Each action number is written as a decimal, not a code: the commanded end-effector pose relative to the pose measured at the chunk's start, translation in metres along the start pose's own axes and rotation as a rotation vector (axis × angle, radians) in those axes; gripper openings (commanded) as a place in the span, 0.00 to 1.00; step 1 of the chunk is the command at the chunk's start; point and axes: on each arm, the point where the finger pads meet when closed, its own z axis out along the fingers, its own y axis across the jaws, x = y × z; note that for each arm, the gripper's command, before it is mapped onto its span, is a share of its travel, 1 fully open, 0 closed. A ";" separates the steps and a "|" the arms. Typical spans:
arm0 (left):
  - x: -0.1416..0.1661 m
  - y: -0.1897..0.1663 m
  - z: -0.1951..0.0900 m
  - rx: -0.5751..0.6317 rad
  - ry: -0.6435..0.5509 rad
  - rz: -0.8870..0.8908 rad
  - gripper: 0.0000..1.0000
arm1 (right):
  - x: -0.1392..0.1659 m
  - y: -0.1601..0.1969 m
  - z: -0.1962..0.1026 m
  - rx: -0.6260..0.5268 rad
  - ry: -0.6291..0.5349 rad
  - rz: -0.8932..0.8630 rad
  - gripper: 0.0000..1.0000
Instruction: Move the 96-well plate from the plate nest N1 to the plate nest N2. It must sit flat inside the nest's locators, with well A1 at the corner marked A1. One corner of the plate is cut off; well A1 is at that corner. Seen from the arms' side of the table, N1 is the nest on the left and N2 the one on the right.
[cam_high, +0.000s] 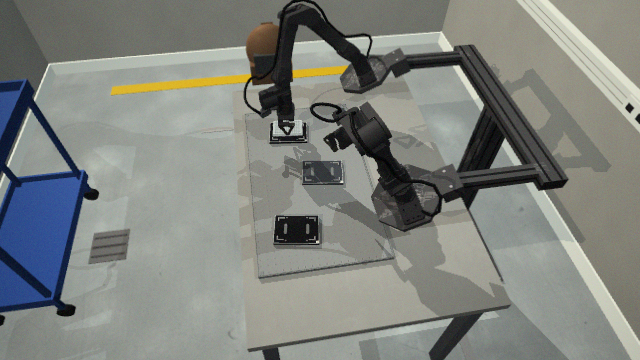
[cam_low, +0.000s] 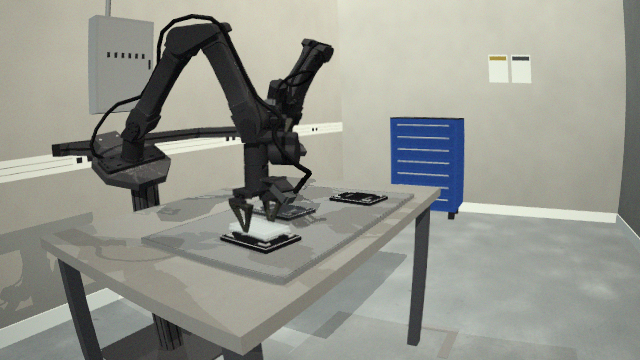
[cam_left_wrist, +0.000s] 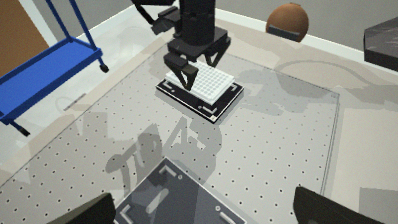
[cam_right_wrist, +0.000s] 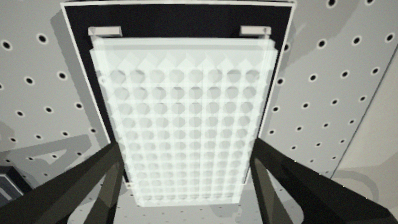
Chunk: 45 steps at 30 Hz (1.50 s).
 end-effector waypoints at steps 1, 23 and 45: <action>-0.007 -0.002 -0.001 0.003 -0.025 -0.003 1.00 | -0.005 0.007 -0.009 -0.018 -0.025 -0.004 0.79; -0.007 -0.002 -0.001 0.003 -0.025 -0.003 1.00 | -0.008 0.004 0.023 -0.014 -0.057 -0.008 0.79; -0.007 -0.002 -0.001 0.003 -0.025 -0.003 1.00 | 0.006 0.003 0.007 0.003 -0.039 -0.011 1.00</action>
